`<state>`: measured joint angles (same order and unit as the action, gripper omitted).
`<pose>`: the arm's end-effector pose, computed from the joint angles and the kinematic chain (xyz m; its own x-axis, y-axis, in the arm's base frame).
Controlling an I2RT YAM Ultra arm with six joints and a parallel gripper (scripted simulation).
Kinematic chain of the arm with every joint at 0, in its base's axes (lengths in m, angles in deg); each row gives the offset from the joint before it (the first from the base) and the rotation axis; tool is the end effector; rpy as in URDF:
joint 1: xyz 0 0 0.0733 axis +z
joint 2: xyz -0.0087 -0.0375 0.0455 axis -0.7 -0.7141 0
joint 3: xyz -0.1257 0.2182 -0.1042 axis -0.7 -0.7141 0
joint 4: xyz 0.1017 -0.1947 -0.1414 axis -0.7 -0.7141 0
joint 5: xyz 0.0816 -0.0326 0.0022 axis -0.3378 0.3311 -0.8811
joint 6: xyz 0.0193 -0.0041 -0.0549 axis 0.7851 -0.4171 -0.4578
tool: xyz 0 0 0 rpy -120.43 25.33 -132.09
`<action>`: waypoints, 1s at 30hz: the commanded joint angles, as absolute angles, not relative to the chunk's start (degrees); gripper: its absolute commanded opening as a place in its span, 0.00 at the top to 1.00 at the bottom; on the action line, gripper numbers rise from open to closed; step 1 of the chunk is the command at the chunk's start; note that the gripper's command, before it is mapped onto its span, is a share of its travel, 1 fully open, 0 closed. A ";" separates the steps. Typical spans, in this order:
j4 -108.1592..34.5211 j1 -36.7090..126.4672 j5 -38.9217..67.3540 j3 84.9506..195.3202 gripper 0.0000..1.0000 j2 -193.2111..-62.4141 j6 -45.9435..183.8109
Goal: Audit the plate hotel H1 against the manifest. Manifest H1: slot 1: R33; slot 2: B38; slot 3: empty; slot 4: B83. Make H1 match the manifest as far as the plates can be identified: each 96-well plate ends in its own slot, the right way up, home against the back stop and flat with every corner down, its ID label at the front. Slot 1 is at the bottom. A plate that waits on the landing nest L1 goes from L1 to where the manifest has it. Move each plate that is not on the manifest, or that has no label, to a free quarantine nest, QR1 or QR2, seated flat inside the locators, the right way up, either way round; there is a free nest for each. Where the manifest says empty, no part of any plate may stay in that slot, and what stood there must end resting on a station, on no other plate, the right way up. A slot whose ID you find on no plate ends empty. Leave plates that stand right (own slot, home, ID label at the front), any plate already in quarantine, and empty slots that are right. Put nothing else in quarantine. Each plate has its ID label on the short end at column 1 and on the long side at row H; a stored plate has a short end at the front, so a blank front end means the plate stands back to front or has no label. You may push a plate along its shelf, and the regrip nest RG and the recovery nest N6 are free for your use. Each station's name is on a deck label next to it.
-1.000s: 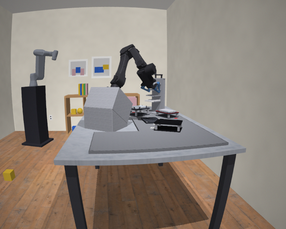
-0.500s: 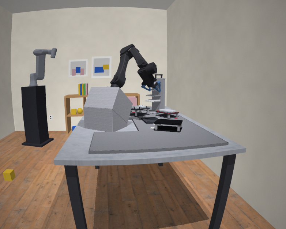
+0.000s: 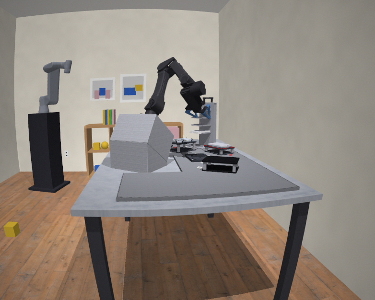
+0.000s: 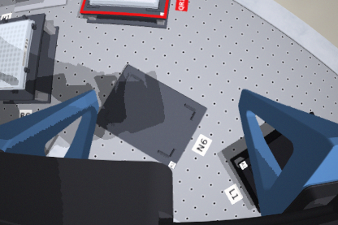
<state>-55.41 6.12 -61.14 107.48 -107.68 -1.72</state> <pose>0.1916 -0.0983 0.1591 -0.3258 -0.0393 -0.9446 -0.7125 0.6670 0.2180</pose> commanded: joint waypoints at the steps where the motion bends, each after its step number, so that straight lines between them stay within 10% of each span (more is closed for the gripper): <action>1: -57.55 4.83 -62.39 109.52 0.00 -108.17 -3.20; 30: -59.69 4.38 -62.42 110.12 0.00 -108.71 -5.33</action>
